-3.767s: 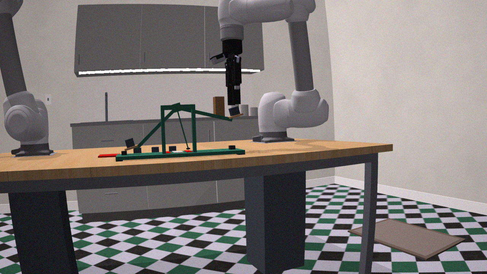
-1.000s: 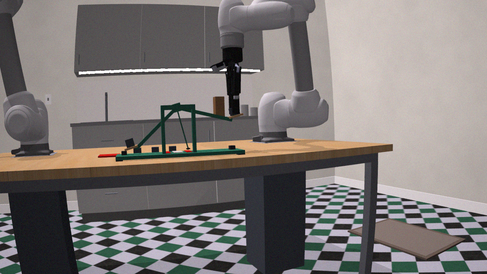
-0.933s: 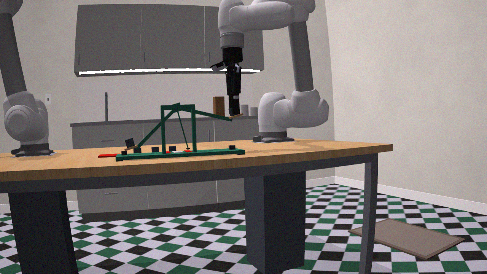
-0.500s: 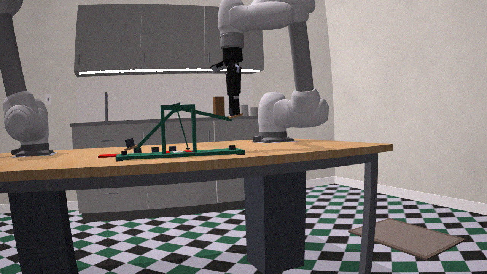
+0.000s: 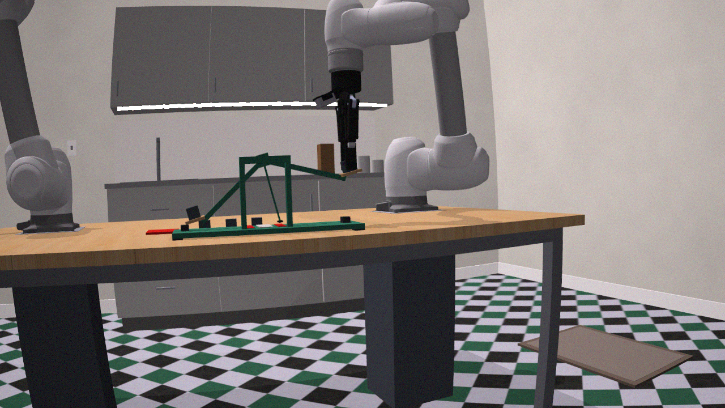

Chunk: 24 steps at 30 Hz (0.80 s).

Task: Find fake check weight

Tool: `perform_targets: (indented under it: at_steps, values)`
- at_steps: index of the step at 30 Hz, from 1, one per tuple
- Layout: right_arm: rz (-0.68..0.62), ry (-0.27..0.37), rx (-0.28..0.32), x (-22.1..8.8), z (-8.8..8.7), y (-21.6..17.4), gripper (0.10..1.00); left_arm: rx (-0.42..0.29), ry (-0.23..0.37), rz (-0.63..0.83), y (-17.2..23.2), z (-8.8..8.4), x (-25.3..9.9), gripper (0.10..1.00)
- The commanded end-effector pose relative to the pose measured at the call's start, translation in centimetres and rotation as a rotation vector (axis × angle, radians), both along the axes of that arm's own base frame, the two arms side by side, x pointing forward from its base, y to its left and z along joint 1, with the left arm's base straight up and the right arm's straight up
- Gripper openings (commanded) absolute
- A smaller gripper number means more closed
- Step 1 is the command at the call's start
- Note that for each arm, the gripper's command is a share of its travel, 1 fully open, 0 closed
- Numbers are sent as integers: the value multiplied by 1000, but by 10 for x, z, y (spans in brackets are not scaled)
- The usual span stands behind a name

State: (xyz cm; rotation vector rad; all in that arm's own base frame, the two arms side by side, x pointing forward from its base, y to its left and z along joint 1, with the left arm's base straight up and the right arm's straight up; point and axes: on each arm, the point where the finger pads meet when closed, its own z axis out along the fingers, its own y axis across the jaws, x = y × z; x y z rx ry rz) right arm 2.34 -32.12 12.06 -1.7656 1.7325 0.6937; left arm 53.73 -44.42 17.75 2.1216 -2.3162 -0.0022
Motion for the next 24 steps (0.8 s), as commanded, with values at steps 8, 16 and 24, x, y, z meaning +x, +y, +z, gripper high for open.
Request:
perform_targets:
  at_steps: [8,16,24]
  values:
    - [0,0,-1,0,0,0,1000,-1,-1,0,0,8,0,243]
    - [0,0,-1,0,0,0,1000,-1,-1,0,0,47,0,243]
    - [0,0,-1,0,0,0,1000,-1,-1,0,0,68,0,243]
